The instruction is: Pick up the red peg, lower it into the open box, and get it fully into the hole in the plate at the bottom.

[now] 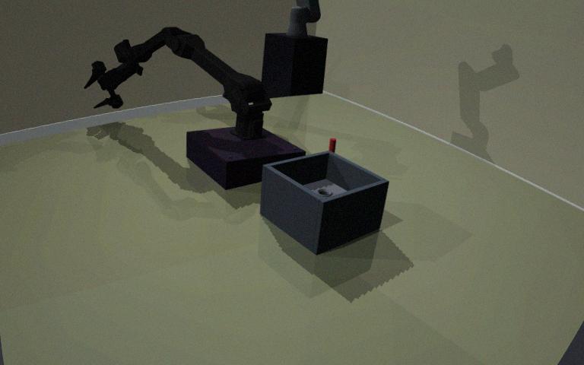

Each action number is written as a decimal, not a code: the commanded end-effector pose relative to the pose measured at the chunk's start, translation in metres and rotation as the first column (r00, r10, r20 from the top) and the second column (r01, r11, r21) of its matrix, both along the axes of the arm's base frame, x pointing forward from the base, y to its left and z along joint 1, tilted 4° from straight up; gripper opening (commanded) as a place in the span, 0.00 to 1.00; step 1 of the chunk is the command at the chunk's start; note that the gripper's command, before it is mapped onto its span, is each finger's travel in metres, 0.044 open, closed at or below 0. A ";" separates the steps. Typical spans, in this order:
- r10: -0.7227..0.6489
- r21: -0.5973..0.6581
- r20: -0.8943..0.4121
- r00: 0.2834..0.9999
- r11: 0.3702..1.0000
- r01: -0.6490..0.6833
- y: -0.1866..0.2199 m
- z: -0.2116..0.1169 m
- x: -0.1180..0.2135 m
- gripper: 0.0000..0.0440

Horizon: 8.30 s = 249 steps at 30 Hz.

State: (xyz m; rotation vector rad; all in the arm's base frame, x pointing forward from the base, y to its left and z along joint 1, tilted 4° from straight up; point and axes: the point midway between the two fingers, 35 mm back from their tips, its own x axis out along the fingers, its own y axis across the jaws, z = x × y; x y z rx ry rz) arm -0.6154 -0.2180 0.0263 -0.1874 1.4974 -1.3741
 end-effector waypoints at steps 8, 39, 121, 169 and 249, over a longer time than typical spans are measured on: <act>0.101 -0.059 0.126 0.987 0.994 -0.094 -0.099 0.015 0.056 1.00; 0.342 0.018 0.571 0.746 0.904 -0.428 -0.329 0.144 0.546 1.00; -0.284 0.608 0.520 0.805 0.785 -0.117 0.295 0.096 0.808 1.00; -0.315 0.655 0.556 0.769 0.736 -0.172 0.316 0.011 0.817 0.00; -0.281 0.525 0.639 0.716 0.840 -0.139 0.122 0.035 0.966 0.73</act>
